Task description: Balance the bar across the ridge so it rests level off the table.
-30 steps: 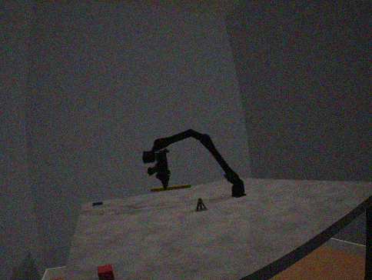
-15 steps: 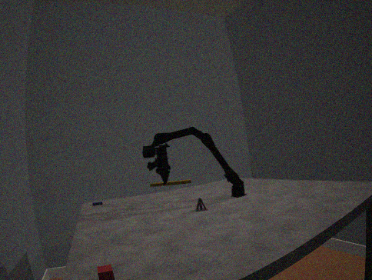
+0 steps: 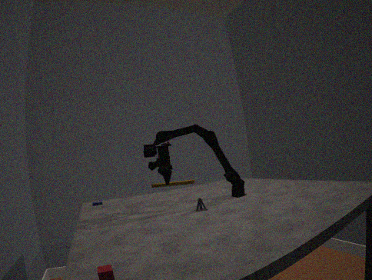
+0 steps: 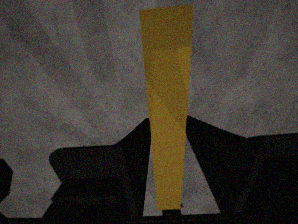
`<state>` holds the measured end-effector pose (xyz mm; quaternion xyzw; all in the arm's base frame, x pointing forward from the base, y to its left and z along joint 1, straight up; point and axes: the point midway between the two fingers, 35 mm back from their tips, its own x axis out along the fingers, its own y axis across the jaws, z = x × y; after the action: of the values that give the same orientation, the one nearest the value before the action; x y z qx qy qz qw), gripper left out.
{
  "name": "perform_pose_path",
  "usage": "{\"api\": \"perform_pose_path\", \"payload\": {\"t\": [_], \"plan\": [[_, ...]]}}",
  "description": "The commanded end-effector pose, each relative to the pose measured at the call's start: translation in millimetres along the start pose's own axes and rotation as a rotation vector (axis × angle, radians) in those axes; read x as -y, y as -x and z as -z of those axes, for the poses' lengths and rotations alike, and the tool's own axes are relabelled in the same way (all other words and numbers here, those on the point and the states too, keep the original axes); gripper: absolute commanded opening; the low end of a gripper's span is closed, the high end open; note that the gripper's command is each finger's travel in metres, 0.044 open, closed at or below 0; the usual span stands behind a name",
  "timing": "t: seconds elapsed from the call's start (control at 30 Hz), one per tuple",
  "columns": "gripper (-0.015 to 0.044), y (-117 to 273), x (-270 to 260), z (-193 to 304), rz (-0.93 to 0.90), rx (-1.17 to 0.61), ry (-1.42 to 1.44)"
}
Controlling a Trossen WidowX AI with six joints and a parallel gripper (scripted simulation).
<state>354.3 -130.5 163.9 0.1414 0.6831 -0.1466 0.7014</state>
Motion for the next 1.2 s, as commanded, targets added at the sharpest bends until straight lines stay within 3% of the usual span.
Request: {"api": "perform_pose_path", "payload": {"t": [0.0,1.17], "plan": [[0.0,1,-14,5,-0.005,0.004,0.002],[0.0,3,-127,84,-0.014,-0.002,0.035]]}}
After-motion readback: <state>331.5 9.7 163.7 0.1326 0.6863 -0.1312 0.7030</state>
